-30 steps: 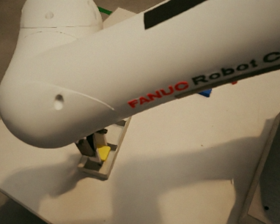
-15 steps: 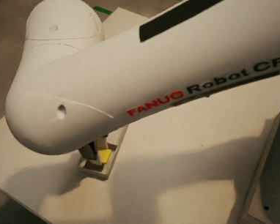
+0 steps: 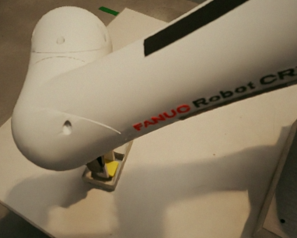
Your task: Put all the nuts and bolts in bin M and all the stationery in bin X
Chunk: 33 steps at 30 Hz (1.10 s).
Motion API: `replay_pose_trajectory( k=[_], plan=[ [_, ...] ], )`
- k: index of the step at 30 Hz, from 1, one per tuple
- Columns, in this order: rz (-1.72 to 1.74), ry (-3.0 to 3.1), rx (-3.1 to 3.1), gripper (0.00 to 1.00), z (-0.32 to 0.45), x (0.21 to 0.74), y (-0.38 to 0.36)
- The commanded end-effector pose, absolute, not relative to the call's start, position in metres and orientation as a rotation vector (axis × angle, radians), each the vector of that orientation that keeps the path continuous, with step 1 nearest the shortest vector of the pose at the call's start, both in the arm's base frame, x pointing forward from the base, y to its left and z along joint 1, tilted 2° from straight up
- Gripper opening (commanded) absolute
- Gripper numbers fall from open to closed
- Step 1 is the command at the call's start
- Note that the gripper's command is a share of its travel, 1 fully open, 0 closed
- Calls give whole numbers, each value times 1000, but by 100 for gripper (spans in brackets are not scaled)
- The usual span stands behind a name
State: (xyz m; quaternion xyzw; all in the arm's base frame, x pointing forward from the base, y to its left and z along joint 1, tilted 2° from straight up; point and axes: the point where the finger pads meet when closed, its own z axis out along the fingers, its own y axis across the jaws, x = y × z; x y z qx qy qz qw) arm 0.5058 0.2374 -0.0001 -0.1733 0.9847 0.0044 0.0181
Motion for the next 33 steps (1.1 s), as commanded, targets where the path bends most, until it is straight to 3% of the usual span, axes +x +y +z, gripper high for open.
replay_pose_trajectory(
  k=[1,4,5,33],
  plan=[
    [14,3058,-538,29,0,506,237],
    [14,3058,-538,29,0,506,237],
    [14,3058,-538,35,0,506,237],
    [14,3058,-538,35,12,506,237]
  ],
)
